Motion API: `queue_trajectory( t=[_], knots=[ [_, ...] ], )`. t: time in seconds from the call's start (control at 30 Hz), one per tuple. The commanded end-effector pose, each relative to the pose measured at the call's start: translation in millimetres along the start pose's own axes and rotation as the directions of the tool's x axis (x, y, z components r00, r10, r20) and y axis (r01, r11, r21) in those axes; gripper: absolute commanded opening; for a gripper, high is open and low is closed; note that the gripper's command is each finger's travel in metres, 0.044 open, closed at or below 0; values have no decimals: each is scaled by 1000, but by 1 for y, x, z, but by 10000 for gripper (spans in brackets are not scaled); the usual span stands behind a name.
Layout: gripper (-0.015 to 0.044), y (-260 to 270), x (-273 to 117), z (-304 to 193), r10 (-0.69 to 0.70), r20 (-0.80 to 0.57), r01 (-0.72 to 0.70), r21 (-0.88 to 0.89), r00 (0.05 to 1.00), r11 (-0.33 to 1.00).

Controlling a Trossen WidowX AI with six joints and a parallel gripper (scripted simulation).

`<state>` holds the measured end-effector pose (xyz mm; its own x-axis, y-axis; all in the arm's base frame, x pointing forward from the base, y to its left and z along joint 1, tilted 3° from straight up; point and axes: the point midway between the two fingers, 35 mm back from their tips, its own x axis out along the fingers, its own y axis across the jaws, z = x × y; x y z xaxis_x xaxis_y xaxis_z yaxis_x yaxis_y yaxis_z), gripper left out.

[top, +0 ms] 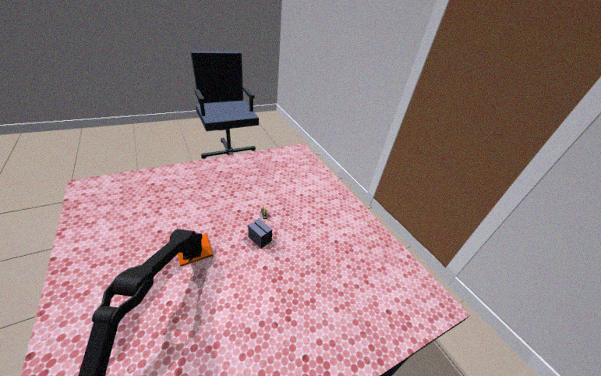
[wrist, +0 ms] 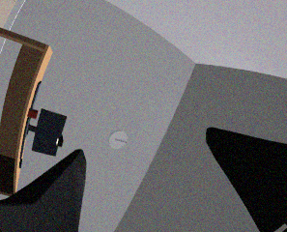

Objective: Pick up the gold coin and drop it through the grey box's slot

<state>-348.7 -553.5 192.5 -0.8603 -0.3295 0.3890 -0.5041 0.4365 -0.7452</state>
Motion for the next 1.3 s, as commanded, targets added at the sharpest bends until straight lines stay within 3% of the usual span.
queue_trajectory(
  t=[0.0, 0.27, 0.47, 0.77, 1.0, 1.27],
  knots=[
    [374, -1, -1, 1, -1, 3, 1, 3, 1000, 1000],
    [164, -73, -54, 46, -83, 182, 39, 233, 980, 972],
    [161, -137, -117, 82, -155, 365, -30, 455, 918, 890],
    [161, -224, -235, 112, -251, 602, -280, 648, 758, 709],
    [161, -272, -333, 121, -303, 754, -516, 632, 583, 579],
    [161, -312, -459, 108, -332, 884, -779, 453, 330, 433]
  ],
)
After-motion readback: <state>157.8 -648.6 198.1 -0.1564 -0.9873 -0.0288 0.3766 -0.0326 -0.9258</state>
